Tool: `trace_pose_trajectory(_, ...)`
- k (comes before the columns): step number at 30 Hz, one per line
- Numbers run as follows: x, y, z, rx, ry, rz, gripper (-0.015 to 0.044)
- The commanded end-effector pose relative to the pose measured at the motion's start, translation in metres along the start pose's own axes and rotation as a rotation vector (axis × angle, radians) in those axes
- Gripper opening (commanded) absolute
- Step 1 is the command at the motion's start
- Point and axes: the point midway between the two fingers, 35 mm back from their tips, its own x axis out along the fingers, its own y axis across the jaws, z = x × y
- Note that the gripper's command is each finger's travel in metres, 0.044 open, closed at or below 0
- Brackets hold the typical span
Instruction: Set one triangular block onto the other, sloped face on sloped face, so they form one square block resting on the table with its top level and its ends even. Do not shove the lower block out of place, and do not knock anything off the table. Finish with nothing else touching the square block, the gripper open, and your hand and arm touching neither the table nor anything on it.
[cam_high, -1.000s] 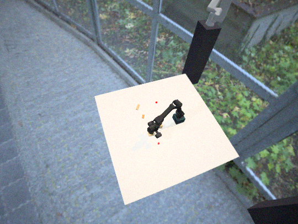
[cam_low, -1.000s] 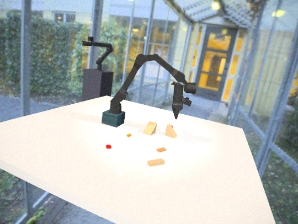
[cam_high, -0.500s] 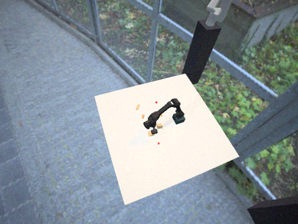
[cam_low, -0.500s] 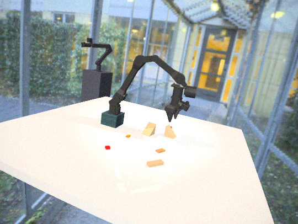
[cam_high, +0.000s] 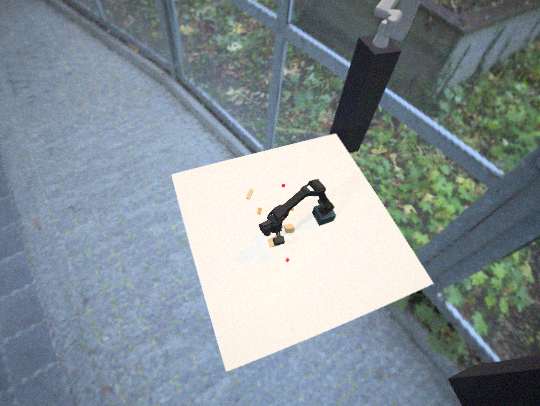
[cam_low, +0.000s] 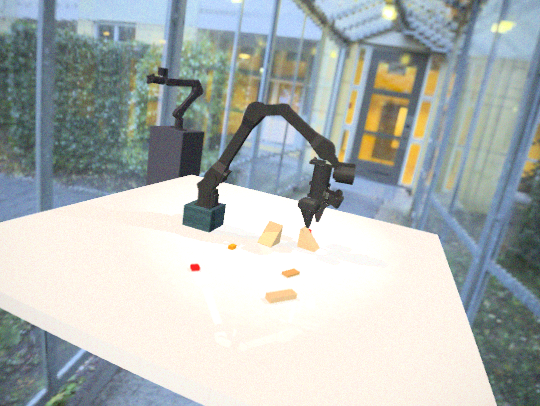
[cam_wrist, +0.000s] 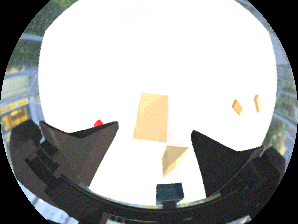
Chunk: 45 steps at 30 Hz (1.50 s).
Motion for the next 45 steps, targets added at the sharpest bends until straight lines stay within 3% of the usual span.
trace_pose_trajectory(1, 0.013, 0.0, -0.004, 0.004, 0.019, -0.001, 0.044)
trace_pose_trajectory(45, 0.078, 0.004, -0.011, 0.003, 0.019, 0.0, 0.044)
